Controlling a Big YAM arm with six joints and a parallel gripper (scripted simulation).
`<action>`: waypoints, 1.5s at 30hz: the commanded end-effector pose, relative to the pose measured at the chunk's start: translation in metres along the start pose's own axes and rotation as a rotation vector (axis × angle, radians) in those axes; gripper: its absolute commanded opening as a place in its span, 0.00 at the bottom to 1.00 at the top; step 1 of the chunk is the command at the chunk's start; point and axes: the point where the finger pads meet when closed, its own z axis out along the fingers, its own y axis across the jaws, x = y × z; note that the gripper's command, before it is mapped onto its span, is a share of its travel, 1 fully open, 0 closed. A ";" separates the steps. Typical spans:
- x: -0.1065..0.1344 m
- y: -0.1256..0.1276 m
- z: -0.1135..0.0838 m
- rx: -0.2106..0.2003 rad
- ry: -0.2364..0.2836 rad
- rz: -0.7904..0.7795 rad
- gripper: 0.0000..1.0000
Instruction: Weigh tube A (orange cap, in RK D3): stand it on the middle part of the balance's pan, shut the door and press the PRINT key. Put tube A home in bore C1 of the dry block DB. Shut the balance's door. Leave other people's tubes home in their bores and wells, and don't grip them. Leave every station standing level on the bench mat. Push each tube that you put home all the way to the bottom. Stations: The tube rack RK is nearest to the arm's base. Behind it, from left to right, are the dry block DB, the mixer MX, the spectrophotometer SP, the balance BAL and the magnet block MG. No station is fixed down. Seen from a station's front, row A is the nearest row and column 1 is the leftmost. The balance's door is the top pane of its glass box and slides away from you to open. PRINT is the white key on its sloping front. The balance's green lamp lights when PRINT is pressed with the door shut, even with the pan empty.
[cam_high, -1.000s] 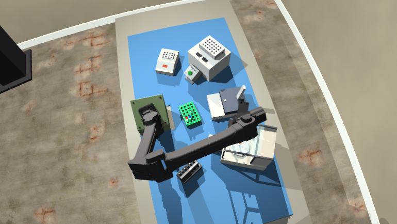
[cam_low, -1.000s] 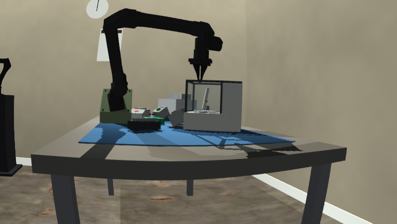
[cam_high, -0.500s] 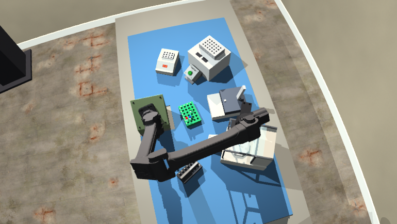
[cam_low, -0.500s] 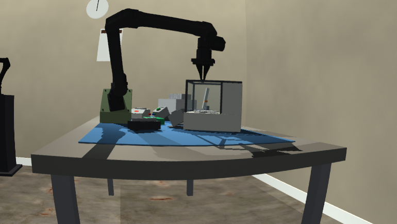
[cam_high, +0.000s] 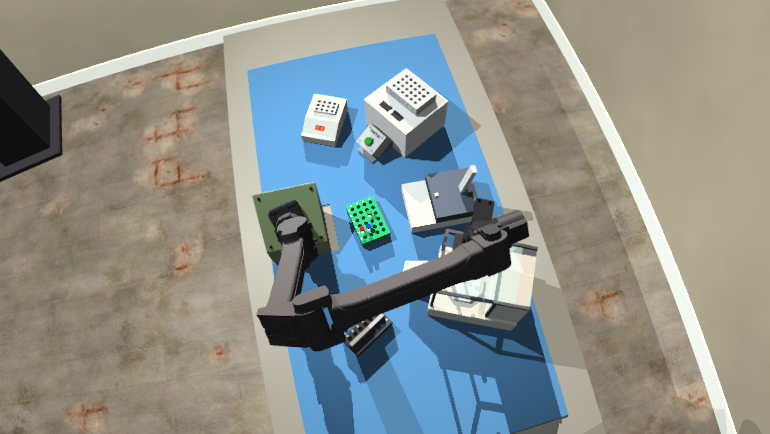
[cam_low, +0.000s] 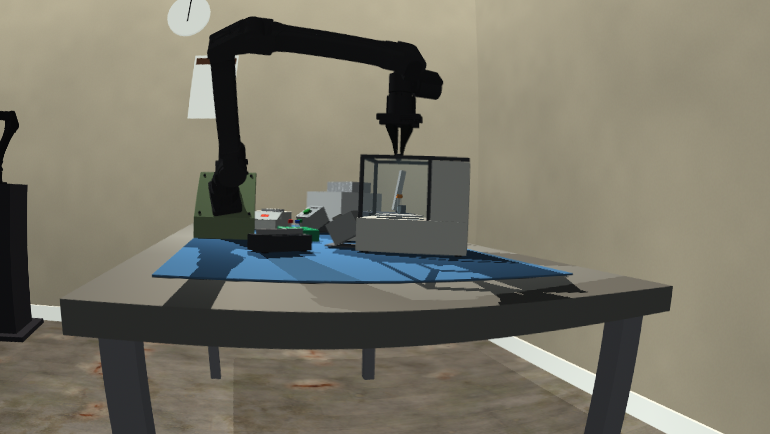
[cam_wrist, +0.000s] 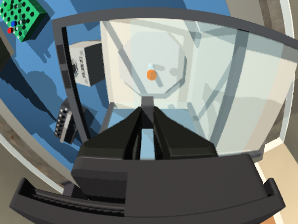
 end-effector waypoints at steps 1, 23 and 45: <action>0.006 -0.024 -0.003 0.014 -0.002 0.027 0.06; 0.008 -0.042 -0.002 0.006 0.003 0.018 0.06; 0.008 -0.061 -0.001 0.006 0.003 0.017 0.06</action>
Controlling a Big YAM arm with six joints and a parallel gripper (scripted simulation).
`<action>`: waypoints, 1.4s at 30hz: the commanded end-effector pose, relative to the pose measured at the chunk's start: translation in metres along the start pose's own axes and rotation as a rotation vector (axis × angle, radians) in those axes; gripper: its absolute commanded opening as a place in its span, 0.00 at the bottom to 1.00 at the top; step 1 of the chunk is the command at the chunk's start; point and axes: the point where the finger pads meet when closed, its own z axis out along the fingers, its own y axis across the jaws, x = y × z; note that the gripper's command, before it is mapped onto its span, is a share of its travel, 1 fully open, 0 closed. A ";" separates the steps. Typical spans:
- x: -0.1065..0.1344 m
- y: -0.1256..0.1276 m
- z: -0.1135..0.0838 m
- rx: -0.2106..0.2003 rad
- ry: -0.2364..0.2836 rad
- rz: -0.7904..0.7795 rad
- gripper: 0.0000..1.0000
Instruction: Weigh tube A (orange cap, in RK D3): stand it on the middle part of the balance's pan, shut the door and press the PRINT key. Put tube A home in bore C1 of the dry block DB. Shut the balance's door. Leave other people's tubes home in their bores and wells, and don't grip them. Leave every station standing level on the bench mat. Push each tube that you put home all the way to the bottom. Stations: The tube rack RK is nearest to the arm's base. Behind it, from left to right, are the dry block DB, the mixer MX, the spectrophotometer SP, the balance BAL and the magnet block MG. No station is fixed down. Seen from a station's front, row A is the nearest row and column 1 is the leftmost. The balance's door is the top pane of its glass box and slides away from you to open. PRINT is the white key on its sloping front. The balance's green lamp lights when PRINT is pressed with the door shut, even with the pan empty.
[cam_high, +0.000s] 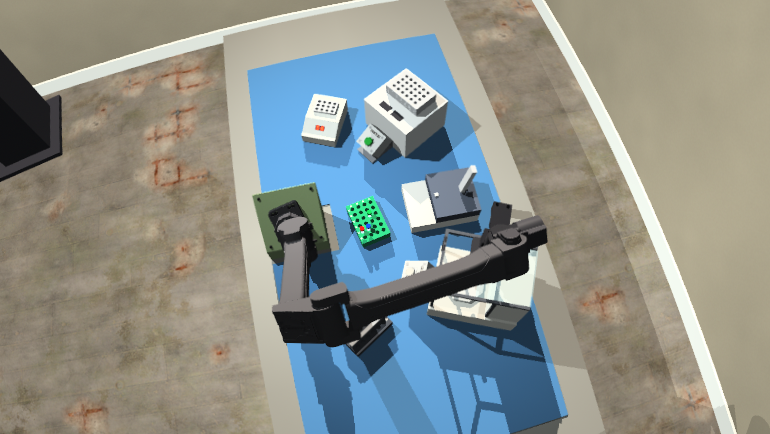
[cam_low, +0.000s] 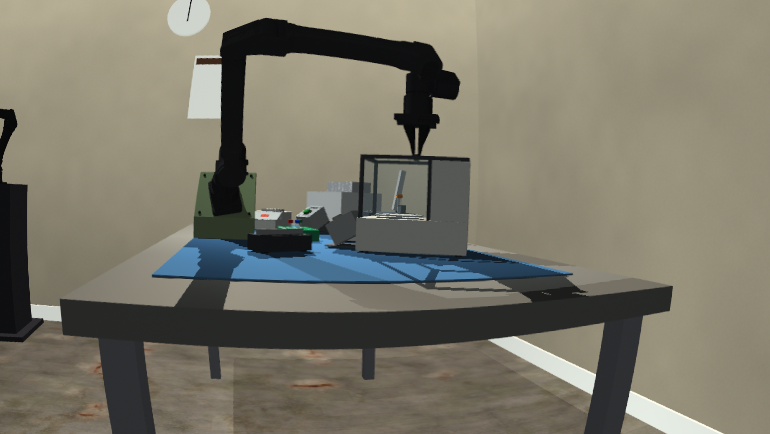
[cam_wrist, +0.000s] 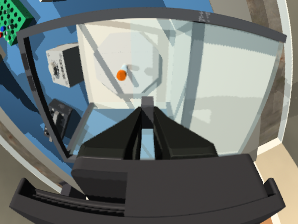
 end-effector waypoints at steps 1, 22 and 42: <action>0.008 -0.020 -0.001 0.005 0.003 0.017 0.06; 0.009 -0.038 -0.001 0.004 0.004 0.016 0.06; 0.008 -0.051 -0.001 0.014 0.000 0.028 0.06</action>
